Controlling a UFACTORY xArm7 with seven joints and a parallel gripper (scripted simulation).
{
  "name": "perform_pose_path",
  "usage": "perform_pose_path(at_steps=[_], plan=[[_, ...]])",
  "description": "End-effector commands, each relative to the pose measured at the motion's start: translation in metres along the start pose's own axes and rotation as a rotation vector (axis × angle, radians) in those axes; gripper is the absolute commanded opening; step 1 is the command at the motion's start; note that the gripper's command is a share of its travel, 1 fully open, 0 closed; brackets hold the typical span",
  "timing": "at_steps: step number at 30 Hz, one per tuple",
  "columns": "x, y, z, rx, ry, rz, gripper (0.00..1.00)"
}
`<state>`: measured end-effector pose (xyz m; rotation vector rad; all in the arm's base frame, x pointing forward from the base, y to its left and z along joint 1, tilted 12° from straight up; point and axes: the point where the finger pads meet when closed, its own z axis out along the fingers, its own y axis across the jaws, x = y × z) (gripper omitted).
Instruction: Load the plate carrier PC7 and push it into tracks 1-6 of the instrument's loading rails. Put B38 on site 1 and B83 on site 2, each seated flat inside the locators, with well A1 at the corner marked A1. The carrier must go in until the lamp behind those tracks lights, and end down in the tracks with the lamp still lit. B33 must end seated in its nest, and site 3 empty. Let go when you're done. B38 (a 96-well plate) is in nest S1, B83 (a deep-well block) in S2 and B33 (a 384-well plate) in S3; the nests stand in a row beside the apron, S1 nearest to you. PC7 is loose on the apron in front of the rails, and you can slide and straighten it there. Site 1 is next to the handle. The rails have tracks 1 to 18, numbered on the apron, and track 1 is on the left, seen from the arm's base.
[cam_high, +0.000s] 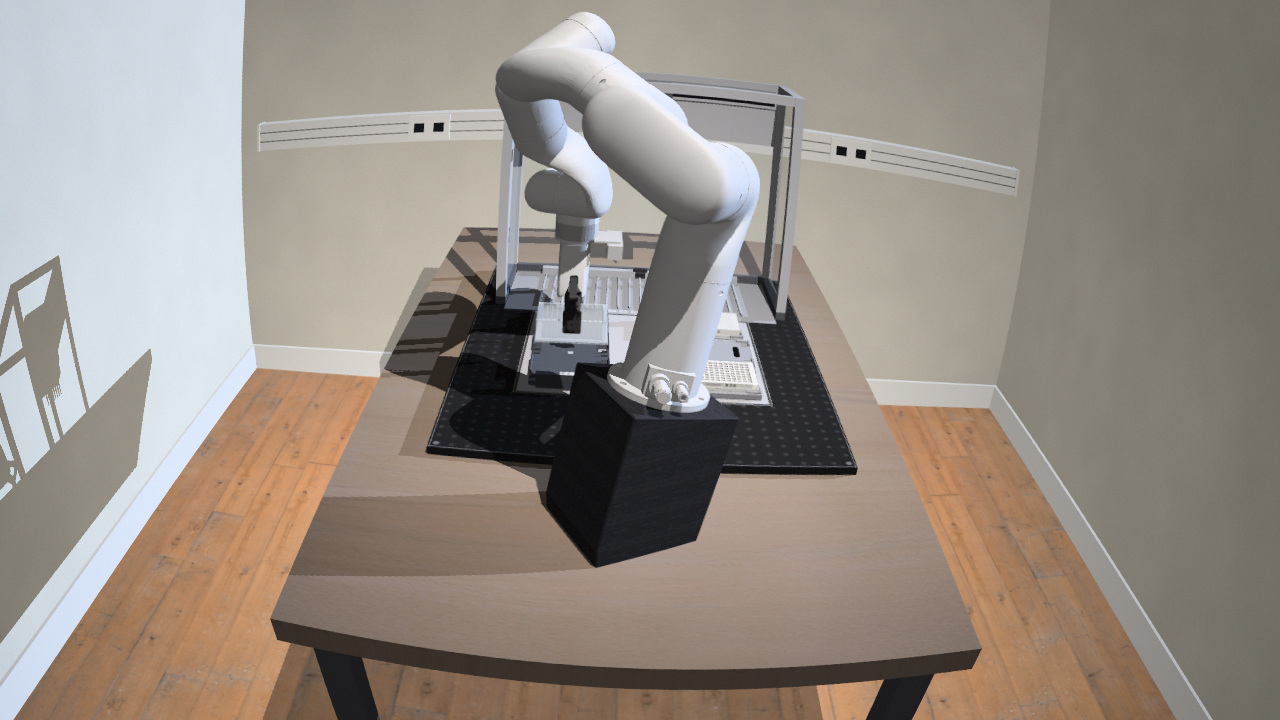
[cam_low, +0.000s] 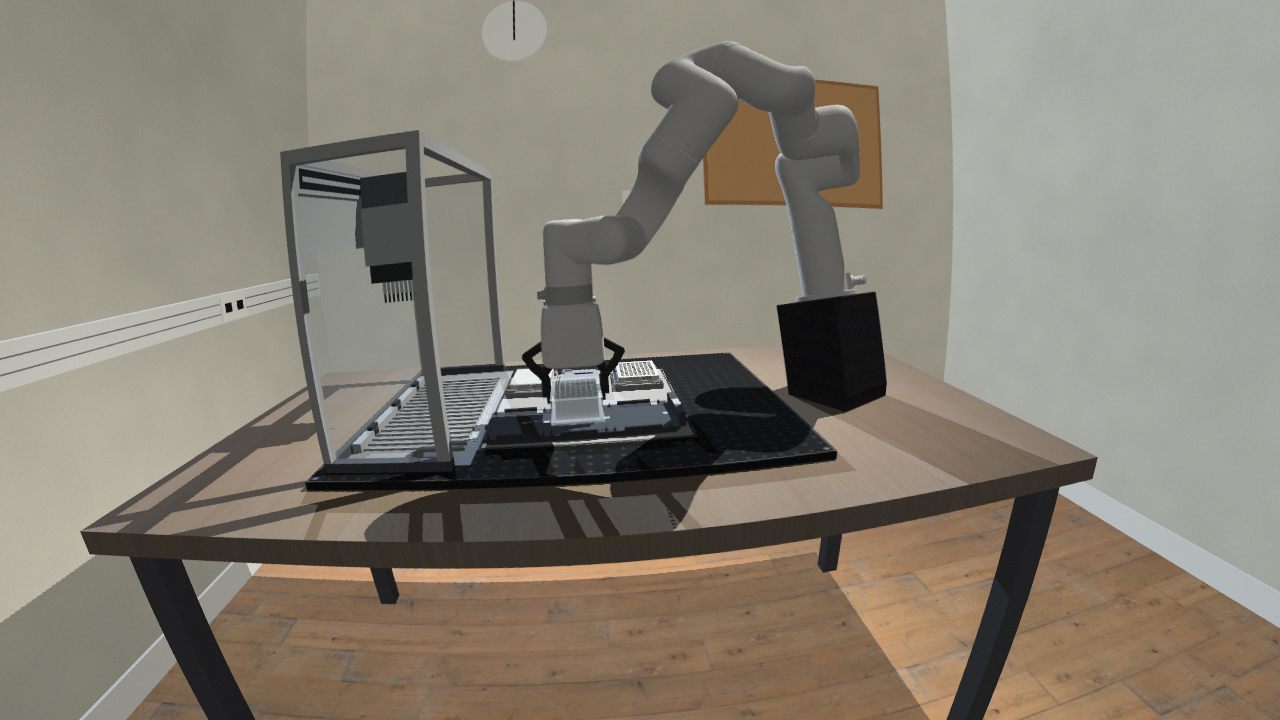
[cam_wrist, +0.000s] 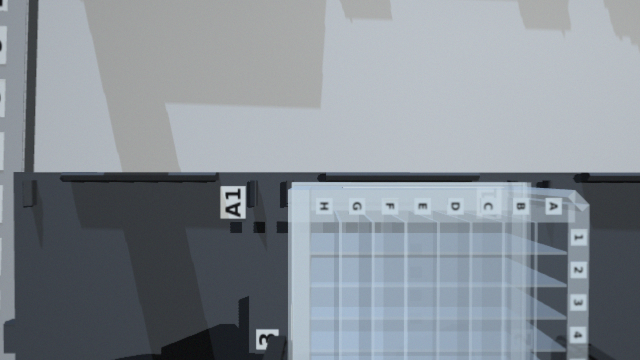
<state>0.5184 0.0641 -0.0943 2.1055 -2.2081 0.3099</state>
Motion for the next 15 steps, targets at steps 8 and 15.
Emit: perform_pose_path(at_steps=[8,15], plan=[[-0.0003,-0.0015,0.0019,0.003,-0.001,0.000,0.00],[-0.0003,-0.0016,0.0059,0.003,-0.001,0.000,0.00]])
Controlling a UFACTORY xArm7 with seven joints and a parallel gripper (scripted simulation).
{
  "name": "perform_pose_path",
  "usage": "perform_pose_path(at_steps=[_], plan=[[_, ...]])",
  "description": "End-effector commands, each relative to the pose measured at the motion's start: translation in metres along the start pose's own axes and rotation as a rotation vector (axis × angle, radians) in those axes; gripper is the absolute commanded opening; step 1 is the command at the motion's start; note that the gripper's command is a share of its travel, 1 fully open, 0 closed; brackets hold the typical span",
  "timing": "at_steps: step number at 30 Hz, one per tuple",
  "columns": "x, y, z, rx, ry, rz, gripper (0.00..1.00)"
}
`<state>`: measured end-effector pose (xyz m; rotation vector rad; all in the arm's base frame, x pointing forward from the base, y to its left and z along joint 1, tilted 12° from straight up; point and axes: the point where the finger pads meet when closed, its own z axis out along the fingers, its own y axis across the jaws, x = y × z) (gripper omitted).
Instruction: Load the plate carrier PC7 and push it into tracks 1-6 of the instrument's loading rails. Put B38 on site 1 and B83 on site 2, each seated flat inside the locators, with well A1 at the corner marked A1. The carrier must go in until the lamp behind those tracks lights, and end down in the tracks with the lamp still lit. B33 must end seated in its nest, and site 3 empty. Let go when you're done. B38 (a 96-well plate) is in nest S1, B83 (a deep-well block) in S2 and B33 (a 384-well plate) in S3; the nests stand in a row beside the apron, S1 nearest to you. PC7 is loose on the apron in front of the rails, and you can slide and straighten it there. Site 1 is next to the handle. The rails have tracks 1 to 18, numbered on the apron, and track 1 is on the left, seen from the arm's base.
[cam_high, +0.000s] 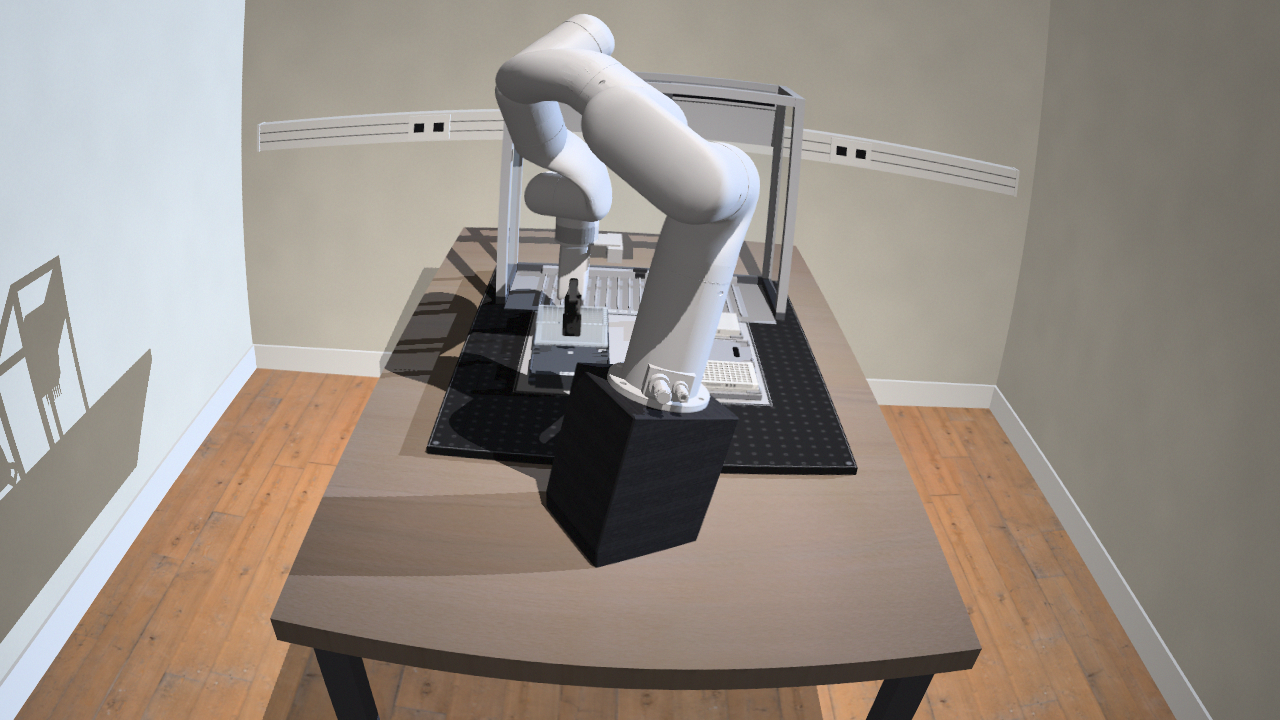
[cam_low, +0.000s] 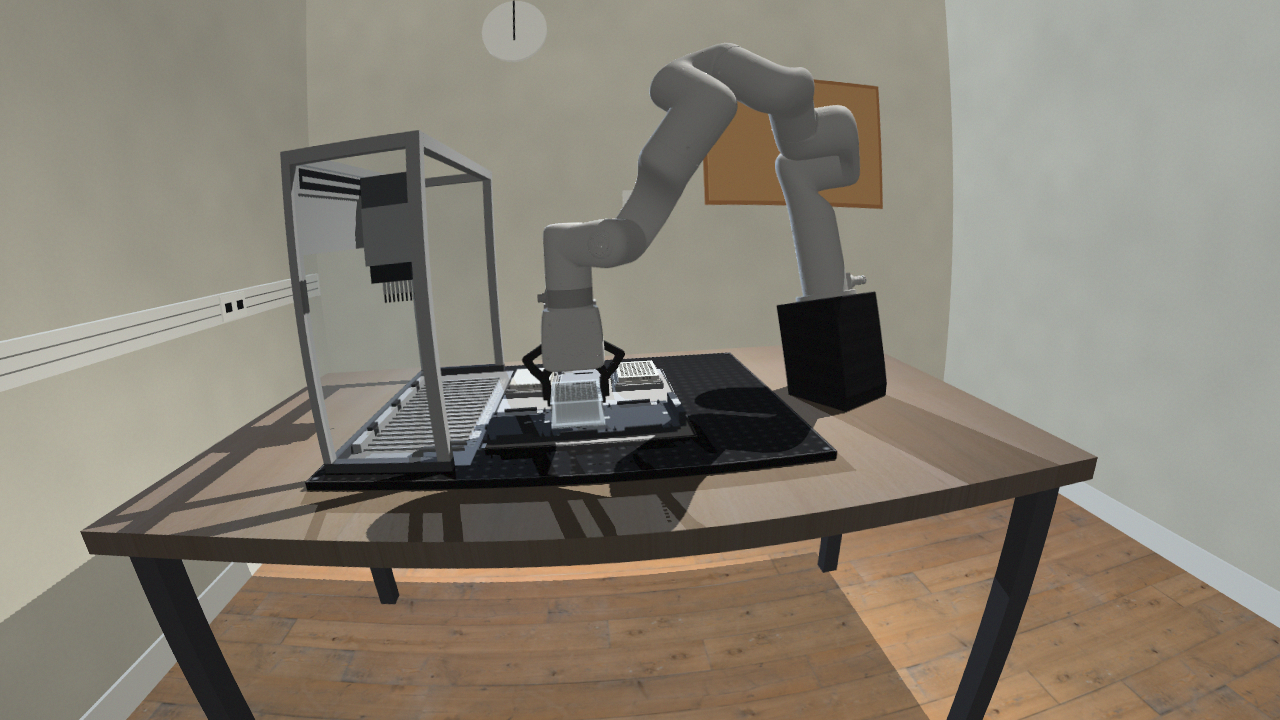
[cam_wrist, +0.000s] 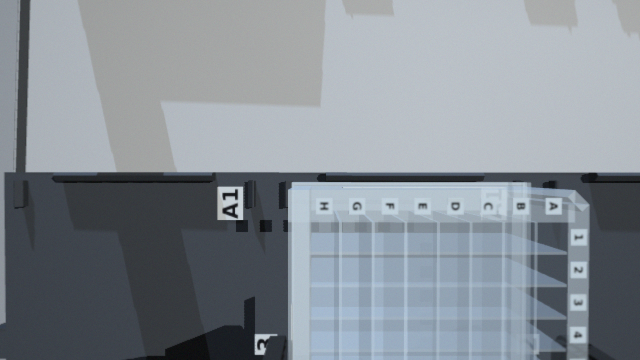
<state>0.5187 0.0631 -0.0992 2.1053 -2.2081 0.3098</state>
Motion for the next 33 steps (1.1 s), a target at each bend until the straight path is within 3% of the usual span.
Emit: perform_pose_path(at_steps=[1,29,30,33], plan=[[-0.0003,-0.0016,0.0009,0.004,-0.001,0.000,0.00],[-0.0004,-0.0017,0.0070,0.004,-0.001,0.000,0.00],[-0.0003,-0.0017,0.0074,0.004,-0.001,0.000,1.00],[-0.0003,-0.0017,0.0075,0.004,-0.001,0.000,1.00]])
